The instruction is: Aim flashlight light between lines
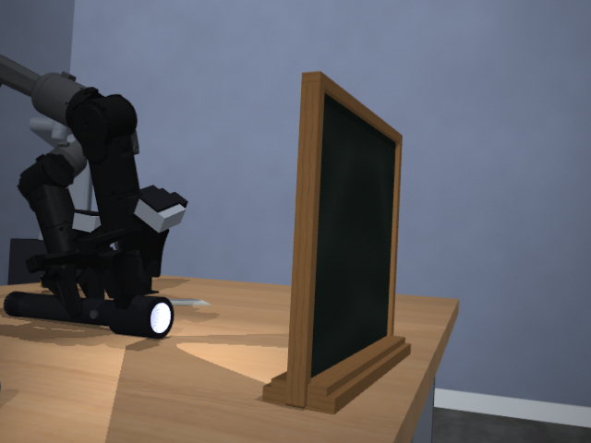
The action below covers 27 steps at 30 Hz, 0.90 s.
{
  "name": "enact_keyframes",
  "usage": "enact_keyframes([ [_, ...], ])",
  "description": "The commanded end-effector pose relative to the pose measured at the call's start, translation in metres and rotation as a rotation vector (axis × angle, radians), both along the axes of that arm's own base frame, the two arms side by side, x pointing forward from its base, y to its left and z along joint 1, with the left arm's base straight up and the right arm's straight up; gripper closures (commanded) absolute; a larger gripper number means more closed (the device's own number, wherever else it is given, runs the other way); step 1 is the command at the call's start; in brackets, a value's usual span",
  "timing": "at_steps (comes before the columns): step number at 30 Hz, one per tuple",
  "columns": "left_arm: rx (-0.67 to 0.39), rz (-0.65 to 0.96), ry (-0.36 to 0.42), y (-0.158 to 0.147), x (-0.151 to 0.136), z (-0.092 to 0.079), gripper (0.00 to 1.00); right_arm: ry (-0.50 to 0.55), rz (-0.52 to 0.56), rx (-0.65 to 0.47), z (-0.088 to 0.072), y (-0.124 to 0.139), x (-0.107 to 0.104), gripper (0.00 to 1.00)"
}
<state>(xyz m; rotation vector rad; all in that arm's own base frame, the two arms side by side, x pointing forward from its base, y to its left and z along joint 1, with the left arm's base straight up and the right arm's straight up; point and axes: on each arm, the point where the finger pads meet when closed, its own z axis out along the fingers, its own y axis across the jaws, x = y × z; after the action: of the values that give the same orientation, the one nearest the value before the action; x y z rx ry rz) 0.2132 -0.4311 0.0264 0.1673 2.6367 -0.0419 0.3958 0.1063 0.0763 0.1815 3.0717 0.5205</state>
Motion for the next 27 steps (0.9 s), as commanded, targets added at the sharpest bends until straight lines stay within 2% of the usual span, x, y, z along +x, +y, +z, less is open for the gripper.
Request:
enact_keyframes([
  [1,-0.001,0.0,0.0,0.0,0.0,0.001,0.63,0.017,-0.008,-0.087,0.001,0.001,0.001,0.0],
  [9,-0.001,0.0,0.0,0.0,0.0,0.001,0.63,0.016,-0.004,-0.088,0.0,0.003,0.001,0.0],
  [27,-0.001,0.0,0.0,0.0,0.0,0.001,0.63,0.011,-0.006,-0.087,-0.025,0.009,0.002,0.0],
])
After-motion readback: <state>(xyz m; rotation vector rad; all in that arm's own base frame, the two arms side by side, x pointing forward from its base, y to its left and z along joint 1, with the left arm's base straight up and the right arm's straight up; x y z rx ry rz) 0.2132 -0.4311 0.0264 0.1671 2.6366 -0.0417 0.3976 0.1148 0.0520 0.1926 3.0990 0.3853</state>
